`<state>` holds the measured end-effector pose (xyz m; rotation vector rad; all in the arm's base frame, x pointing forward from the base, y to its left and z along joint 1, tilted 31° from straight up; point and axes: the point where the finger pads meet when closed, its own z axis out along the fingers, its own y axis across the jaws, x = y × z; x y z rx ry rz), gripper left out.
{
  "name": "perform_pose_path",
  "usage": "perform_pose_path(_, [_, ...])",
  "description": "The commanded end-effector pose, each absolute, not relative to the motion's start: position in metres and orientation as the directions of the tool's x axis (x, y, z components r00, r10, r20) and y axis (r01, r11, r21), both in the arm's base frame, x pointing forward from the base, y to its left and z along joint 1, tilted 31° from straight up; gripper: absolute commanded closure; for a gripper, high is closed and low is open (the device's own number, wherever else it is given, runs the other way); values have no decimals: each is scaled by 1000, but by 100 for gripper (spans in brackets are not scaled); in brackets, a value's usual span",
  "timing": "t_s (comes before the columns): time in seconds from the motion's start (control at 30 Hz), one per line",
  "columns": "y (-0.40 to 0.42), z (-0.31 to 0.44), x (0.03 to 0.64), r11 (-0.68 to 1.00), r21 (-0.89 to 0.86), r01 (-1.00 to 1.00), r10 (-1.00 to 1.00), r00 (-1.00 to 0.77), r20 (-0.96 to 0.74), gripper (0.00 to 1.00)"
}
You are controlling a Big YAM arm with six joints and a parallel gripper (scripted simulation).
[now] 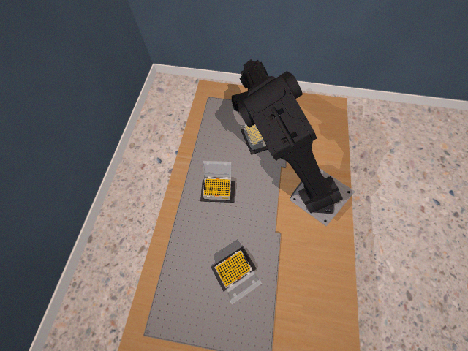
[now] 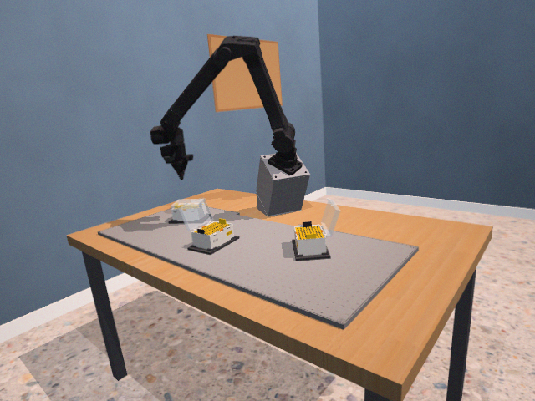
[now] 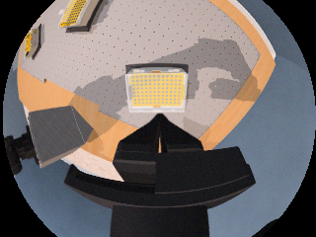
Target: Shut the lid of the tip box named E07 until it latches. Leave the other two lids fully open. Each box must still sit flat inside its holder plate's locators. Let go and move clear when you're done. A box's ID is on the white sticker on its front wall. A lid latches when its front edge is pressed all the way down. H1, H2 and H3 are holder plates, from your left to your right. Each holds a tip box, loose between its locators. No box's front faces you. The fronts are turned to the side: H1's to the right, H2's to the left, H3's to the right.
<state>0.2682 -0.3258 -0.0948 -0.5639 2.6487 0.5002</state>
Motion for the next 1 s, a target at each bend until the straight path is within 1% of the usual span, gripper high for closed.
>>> perform_pose_path(0.0, [-320, -113, 260, 851, 268, -451, -311, -845, -435, 100])
perform_pose_path(0.23, [-320, -125, 252, 856, 268, -442, -302, -848, -434, 100])
perform_pose_path(0.27, [-312, -128, 261, 842, 268, -467, -327, -839, -435, 100])
perform_pose_path(0.47, [-317, -143, 247, 856, 269, -442, -302, -848, -434, 100])
perform_pose_path(0.97, [-311, -175, 238, 855, 269, -444, -304, -848, -435, 100])
